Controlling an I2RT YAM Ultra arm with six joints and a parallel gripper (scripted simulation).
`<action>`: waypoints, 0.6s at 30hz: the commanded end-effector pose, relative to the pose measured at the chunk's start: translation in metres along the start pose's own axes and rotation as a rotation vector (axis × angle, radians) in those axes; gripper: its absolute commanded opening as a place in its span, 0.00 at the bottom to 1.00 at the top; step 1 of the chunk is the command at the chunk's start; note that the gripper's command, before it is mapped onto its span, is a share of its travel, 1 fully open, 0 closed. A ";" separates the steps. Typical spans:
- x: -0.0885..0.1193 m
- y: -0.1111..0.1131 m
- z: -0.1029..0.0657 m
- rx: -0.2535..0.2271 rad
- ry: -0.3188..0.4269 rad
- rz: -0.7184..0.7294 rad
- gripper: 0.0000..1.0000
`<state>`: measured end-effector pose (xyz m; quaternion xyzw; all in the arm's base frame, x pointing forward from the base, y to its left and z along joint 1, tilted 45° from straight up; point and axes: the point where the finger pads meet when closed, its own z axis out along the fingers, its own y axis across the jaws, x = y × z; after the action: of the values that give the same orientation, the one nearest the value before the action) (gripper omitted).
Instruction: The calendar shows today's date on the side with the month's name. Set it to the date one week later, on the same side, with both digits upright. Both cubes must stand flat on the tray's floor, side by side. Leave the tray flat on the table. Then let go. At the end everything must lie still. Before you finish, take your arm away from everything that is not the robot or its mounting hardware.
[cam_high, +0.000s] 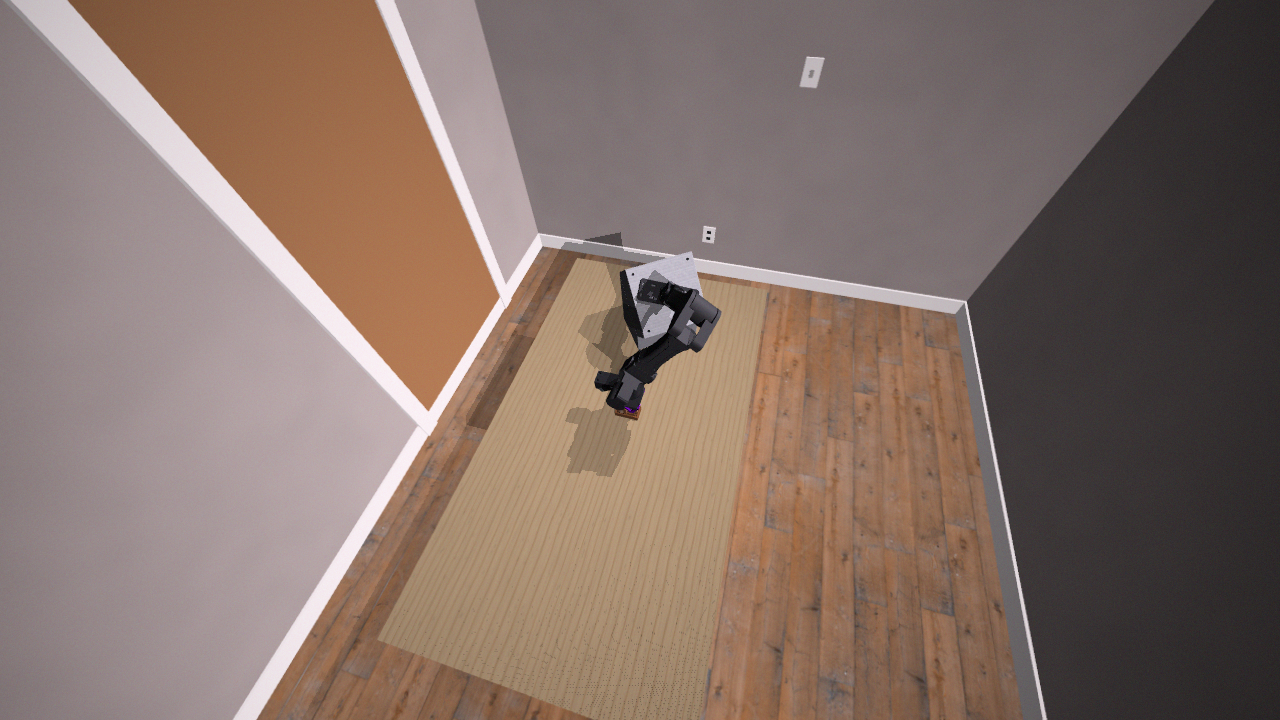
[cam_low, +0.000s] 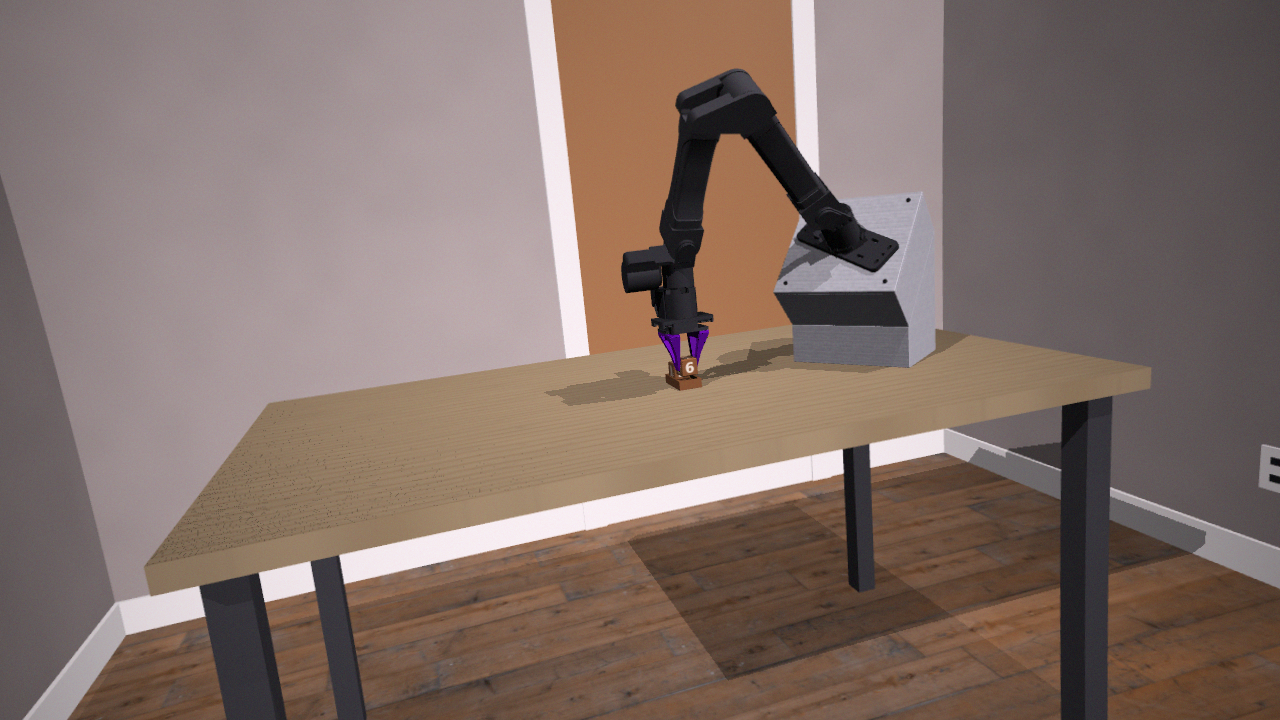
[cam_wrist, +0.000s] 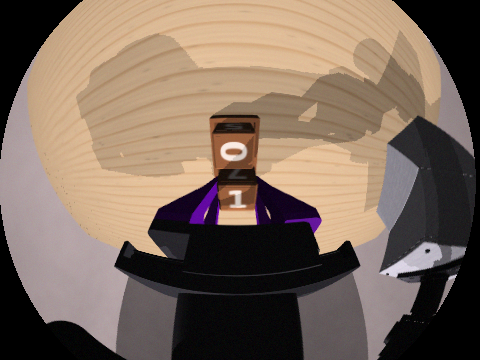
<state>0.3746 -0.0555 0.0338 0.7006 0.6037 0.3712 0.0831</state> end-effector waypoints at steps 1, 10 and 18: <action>-0.003 0.005 -0.001 -0.014 -0.016 0.001 0.27; -0.003 0.005 0.001 -0.015 -0.016 0.001 0.27; -0.003 0.005 0.001 -0.015 -0.016 0.001 0.27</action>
<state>0.3775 -0.0558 0.0325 0.7013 0.6020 0.3719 0.0861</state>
